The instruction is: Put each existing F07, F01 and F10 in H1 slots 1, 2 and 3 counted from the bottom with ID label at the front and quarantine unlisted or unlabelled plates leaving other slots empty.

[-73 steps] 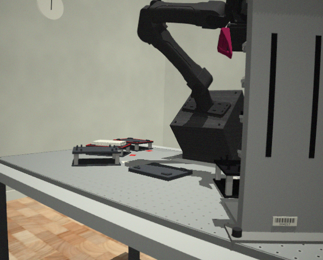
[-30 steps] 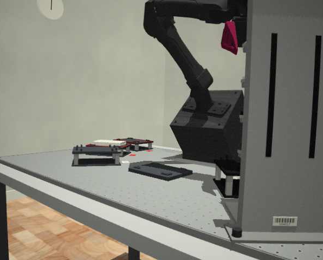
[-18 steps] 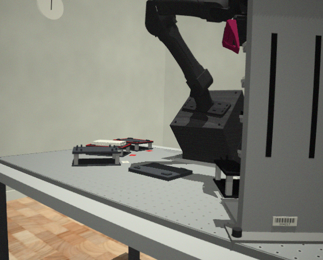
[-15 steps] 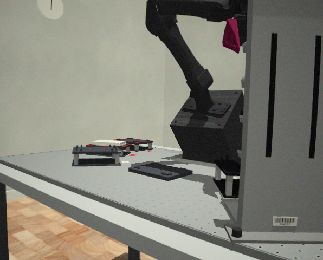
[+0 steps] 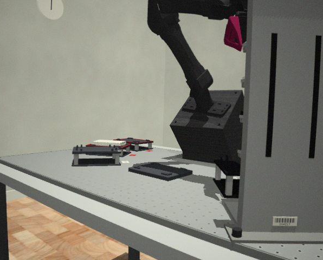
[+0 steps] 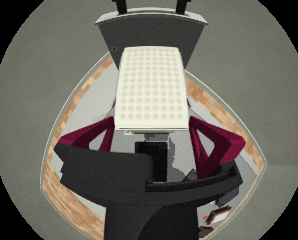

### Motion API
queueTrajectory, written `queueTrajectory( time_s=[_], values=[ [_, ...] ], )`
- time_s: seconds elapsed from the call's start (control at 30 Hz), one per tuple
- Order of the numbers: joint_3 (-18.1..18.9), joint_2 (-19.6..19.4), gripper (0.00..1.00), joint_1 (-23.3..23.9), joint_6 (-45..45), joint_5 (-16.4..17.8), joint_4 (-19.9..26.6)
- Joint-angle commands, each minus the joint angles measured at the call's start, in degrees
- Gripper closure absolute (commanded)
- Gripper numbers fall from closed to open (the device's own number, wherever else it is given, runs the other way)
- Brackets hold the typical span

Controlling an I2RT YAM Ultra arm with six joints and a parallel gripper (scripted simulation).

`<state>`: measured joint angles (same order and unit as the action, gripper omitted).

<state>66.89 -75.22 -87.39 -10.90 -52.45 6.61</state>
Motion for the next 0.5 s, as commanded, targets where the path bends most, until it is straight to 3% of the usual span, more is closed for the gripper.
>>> queueTrajectory(
  time_s=[0.0,0.03,0.07,0.47],
  values=[
    [0.5,0.2,0.00,-0.2,-0.1,0.3,-0.1],
    [0.5,0.2,0.00,-0.2,-0.1,0.3,-0.1],
    [0.5,0.2,0.14,-0.2,-0.1,0.3,-0.1],
    [0.6,0.2,0.14,-0.2,-0.1,0.3,-0.1]
  ],
)
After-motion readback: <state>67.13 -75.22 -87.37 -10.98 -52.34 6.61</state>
